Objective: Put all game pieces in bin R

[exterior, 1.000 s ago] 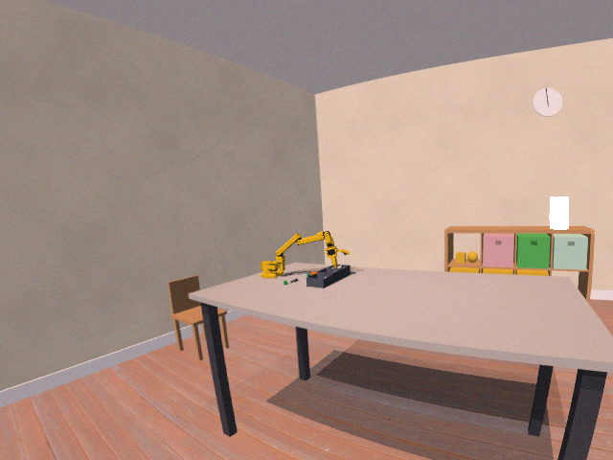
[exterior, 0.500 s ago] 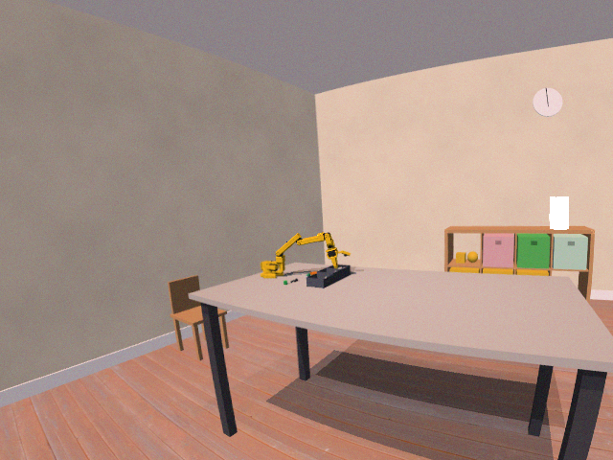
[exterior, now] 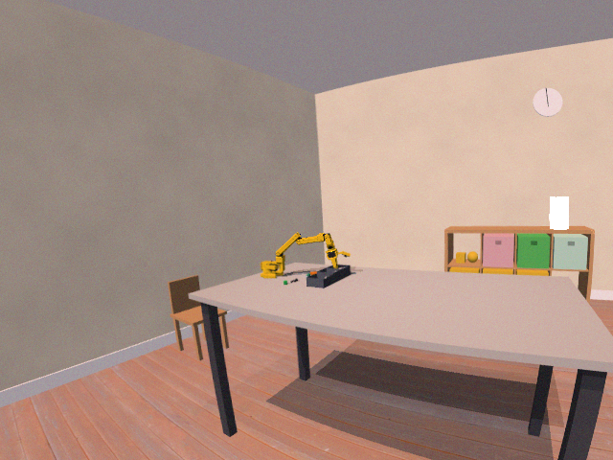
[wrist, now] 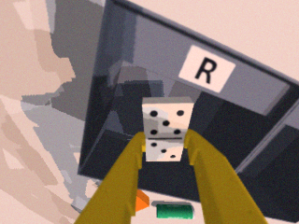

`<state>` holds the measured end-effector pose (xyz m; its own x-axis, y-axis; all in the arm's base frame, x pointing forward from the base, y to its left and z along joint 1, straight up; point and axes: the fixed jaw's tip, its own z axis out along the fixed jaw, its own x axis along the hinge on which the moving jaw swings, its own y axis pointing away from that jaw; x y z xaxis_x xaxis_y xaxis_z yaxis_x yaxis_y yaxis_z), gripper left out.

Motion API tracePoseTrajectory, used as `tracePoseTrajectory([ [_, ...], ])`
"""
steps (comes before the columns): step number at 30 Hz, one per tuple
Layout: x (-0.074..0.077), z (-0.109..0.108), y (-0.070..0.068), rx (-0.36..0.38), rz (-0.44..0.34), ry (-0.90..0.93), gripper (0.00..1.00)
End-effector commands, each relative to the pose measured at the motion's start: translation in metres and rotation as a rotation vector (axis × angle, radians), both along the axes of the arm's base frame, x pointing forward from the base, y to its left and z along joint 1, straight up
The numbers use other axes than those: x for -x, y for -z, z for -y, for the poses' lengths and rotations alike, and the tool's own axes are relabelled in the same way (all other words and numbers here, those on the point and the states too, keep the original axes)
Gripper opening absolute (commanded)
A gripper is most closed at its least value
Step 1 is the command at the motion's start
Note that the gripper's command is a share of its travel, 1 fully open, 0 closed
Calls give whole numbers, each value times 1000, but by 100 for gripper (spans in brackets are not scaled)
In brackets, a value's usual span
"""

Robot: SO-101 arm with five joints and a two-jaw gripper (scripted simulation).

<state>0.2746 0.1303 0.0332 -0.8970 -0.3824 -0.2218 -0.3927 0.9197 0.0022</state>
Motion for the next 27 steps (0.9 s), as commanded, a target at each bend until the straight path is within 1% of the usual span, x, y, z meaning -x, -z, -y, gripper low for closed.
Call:
tracePoseTrajectory([
  [1,-6,-6,-20,-37,75,-2,0],
  [11,-6,-6,-14,-37,75,-2,0],
  [19,-6,-6,-14,-37,75,-2,0],
  [27,-6,-6,-10,-37,75,-2,0],
])
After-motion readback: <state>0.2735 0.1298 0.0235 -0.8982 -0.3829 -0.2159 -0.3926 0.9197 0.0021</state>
